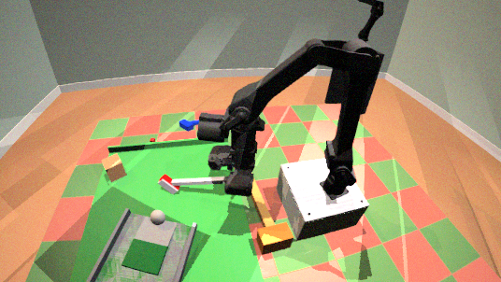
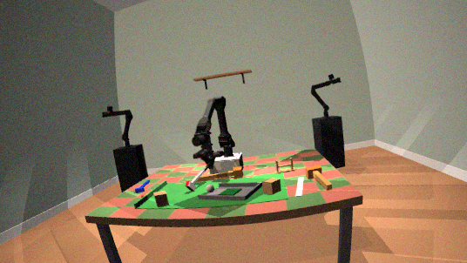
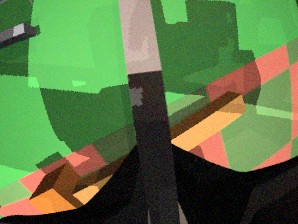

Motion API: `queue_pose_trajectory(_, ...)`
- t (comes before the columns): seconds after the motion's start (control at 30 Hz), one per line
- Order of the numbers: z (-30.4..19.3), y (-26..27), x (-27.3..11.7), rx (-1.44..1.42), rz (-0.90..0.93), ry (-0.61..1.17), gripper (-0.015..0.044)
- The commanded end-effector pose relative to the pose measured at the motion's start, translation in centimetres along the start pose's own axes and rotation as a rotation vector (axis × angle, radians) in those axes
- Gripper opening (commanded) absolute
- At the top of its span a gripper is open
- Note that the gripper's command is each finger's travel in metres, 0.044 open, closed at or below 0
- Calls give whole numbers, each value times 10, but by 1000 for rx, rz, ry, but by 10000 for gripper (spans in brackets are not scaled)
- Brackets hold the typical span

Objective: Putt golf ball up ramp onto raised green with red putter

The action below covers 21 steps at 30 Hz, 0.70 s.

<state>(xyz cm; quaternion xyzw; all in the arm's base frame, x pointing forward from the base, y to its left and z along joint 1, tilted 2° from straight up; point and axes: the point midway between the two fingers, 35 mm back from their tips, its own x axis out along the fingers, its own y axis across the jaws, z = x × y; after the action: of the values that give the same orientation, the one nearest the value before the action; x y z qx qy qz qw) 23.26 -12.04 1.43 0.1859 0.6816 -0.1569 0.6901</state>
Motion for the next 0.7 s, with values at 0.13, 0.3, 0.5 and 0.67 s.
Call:
queue_pose_trajectory(0.13,3,0,-46,8,-3,-18,0)
queue_pose_trajectory(0.3,2,1,-49,7,-1,-15,0)
queue_pose_trajectory(0.5,2,1,-49,7,-1,-15,0)
queue_pose_trajectory(0.67,2,1,-49,7,-1,-15,0)
